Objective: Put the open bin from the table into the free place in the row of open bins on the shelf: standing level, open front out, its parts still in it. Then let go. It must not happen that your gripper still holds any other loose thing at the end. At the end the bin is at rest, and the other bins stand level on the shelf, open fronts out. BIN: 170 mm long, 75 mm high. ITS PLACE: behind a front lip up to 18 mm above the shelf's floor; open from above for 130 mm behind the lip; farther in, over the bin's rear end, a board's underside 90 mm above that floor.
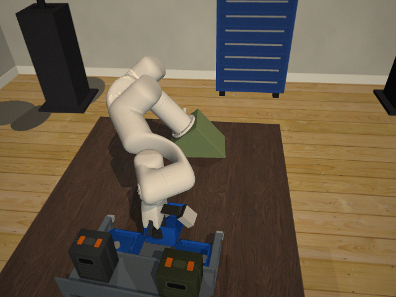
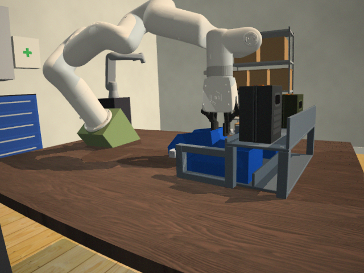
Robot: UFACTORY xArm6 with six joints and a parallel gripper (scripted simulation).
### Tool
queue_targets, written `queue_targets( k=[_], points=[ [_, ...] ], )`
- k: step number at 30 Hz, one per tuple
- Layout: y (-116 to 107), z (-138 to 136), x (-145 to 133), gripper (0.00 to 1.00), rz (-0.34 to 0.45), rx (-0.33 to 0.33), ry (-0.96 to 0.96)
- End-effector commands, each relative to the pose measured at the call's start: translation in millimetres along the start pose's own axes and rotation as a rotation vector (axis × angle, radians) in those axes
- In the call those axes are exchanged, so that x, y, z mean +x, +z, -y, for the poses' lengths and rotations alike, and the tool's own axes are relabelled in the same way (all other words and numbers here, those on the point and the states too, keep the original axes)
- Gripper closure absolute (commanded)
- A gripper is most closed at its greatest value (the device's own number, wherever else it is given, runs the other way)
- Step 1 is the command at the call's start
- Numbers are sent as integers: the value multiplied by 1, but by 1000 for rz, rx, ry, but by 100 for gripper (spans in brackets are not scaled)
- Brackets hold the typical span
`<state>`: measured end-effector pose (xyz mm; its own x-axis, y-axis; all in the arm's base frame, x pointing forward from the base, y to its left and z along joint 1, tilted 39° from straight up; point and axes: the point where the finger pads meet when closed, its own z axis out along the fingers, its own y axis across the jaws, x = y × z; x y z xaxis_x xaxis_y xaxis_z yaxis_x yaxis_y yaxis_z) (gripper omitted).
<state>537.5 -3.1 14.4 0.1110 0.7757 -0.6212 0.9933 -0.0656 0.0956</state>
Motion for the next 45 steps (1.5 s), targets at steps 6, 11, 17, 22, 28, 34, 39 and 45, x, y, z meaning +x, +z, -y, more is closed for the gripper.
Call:
queue_targets(
  k=[6,11,17,22,28,34,39,45],
  points=[
    [-2,-1,0,67,-1,-3,1],
    [-2,-1,0,67,-1,-3,1],
    [-2,-1,0,67,-1,-3,1],
    [-32,-1,0,67,-1,-3,1],
    [-32,-1,0,67,-1,-3,1],
    [-32,-1,0,67,-1,-3,1],
    [-76,-1,0,67,-1,-3,1],
    [-76,-1,0,67,-1,-3,1]
  ],
)
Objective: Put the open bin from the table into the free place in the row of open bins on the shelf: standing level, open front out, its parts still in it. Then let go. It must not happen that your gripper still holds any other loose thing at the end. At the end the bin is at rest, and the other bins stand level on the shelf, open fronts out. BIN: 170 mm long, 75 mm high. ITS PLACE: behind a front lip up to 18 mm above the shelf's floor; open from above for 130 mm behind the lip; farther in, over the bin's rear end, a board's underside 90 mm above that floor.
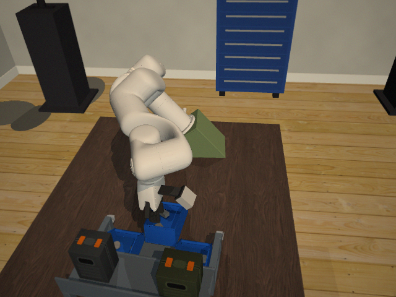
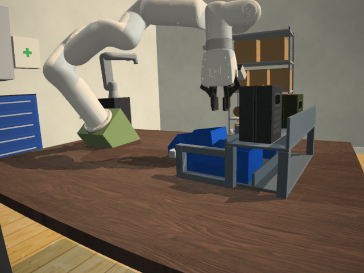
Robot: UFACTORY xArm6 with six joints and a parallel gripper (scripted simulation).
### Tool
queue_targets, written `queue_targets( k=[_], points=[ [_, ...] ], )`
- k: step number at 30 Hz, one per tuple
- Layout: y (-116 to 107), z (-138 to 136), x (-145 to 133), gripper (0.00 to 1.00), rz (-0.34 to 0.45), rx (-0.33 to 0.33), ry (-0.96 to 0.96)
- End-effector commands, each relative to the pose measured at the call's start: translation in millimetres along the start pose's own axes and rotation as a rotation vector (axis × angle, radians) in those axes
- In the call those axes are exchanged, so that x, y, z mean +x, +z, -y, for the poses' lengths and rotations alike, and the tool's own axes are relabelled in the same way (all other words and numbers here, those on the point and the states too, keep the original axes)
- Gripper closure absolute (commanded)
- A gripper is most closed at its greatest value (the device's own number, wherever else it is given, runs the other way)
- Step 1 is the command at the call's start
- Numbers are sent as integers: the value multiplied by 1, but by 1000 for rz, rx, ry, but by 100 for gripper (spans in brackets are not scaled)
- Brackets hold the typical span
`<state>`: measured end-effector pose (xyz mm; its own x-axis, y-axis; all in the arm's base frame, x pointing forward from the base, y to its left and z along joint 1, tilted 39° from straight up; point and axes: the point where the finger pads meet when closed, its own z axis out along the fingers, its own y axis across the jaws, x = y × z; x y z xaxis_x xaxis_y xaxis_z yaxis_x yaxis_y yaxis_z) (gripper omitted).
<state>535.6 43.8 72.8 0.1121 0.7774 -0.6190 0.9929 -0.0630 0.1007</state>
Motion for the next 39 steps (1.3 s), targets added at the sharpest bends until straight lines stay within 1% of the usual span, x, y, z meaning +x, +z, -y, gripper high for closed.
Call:
queue_targets(
  k=[1,23,28,39],
  points=[
    [-2,0,0,67,1,2,0],
    [-1,0,0,67,2,3,-1],
    [12,49,0,67,1,3,0],
    [12,49,0,67,1,3,0]
  ],
)
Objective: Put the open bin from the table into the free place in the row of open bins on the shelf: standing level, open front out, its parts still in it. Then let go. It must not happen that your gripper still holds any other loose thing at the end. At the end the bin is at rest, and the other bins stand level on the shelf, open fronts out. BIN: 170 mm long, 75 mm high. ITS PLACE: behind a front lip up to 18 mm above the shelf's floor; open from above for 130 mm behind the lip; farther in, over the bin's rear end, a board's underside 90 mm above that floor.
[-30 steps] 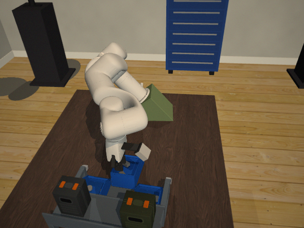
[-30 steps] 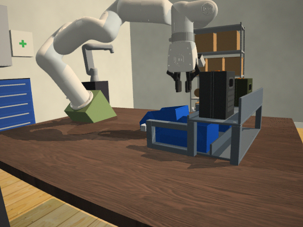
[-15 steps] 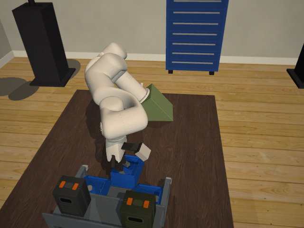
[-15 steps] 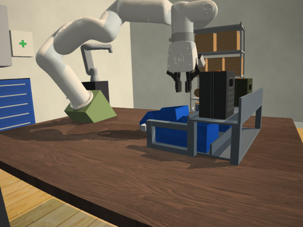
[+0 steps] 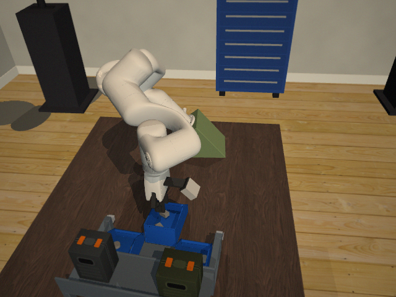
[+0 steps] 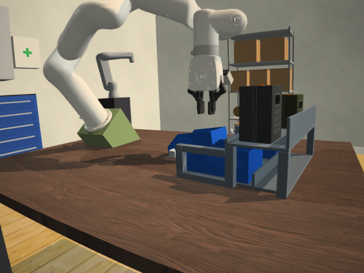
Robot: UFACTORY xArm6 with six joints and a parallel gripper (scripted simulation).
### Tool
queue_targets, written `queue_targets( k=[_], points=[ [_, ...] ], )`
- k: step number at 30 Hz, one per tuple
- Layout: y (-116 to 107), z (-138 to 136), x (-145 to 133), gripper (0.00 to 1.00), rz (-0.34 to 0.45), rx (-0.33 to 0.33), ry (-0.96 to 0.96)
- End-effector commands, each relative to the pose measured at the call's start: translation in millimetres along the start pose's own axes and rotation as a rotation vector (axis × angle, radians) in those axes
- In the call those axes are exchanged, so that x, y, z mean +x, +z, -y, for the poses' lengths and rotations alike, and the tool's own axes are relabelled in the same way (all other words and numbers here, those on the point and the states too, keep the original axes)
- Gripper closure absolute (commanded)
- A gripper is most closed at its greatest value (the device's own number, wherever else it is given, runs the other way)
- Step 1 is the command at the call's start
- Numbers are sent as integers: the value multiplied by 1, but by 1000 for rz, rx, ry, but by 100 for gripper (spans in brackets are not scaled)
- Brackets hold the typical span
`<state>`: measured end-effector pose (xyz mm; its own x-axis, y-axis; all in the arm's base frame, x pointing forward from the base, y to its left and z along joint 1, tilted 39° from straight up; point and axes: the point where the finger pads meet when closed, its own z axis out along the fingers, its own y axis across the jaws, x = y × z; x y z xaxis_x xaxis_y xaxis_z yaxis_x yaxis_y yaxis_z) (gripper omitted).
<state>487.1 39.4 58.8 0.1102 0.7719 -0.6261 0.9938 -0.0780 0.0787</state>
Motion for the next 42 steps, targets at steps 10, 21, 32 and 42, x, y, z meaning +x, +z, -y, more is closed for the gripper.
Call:
queue_targets(
  k=[10,21,32,42],
  points=[
    [13,47,1,67,-8,-24,2],
    [22,78,1,67,-8,-23,2],
    [28,99,1,67,-8,-24,2],
    [38,133,2,67,-8,-23,2]
  ],
)
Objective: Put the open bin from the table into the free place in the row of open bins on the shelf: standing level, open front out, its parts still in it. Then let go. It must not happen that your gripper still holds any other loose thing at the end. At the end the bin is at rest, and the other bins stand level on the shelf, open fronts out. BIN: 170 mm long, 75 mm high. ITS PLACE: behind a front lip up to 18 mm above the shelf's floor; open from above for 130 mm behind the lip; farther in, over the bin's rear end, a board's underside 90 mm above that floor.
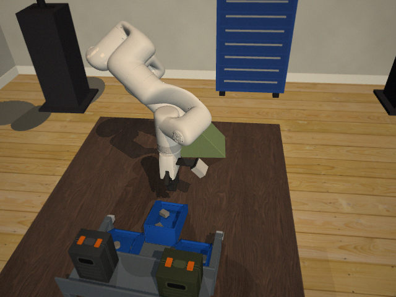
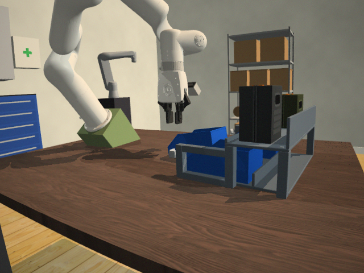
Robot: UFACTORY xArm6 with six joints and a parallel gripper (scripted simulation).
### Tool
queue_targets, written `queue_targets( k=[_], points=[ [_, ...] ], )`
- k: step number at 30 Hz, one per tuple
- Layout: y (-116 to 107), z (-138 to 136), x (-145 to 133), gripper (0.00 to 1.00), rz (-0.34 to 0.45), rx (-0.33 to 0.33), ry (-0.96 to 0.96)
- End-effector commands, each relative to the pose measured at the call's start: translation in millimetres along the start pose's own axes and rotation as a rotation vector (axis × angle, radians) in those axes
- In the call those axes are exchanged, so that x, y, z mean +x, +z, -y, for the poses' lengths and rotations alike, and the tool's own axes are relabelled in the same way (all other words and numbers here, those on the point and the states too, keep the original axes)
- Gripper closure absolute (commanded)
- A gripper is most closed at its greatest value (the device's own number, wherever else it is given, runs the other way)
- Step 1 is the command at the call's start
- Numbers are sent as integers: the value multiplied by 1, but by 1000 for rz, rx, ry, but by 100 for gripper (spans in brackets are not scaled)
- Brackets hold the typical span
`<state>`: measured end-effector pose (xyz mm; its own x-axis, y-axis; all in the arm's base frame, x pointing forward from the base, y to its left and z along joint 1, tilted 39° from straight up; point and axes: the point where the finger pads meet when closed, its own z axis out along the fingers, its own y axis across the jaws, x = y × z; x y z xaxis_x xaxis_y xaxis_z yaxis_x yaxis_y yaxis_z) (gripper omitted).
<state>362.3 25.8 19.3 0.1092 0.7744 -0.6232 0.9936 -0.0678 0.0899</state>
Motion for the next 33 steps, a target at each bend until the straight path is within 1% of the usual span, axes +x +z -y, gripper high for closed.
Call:
queue_targets(
  k=[1,10,15,27,33],
  points=[
    [1,7,1,67,-4,-8,3],
    [1,7,1,67,-4,-8,3],
    [-2,-3,1,67,-4,-8,3],
    [-2,-3,1,67,-4,-8,3],
    [-3,-8,1,67,-4,-8,3]
  ],
)
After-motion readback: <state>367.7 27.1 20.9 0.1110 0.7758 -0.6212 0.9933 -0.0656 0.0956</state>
